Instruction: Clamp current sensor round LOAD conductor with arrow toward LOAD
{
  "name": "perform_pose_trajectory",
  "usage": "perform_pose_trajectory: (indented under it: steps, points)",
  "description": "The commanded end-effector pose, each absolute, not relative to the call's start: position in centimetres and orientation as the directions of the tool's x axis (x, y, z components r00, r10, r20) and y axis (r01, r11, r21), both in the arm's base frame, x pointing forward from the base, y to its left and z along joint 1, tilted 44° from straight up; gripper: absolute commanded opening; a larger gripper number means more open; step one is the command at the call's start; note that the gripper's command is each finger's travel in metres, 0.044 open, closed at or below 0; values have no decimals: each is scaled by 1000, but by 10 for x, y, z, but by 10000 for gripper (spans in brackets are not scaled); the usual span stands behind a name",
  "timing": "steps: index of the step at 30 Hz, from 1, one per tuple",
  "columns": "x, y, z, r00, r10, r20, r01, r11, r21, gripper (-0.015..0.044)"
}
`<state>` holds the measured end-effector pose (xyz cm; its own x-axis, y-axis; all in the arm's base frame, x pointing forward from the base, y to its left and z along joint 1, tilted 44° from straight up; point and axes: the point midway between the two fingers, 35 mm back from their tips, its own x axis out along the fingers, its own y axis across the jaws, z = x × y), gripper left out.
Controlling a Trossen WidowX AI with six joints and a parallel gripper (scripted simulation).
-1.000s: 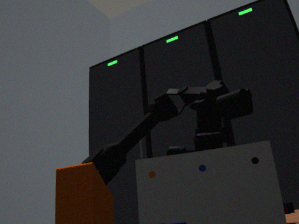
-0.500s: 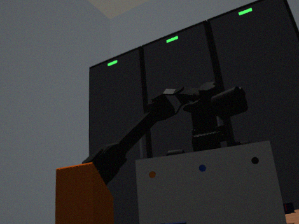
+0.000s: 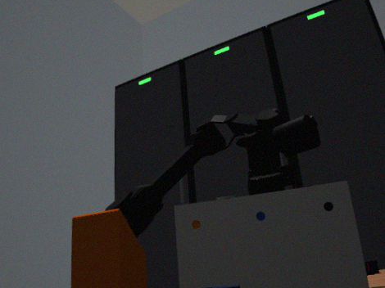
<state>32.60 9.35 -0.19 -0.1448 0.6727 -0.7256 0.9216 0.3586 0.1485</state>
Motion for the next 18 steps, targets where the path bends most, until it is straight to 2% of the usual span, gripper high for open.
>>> perform_pose_trajectory:
  steps: [1,3,18]
  points:
    - [326,94,-2,-145,672,-726,921,360,149,210]
    - [326,94,-2,-145,672,-726,921,360,149,261]
    - [326,94,-2,-145,672,-726,921,360,149,261]
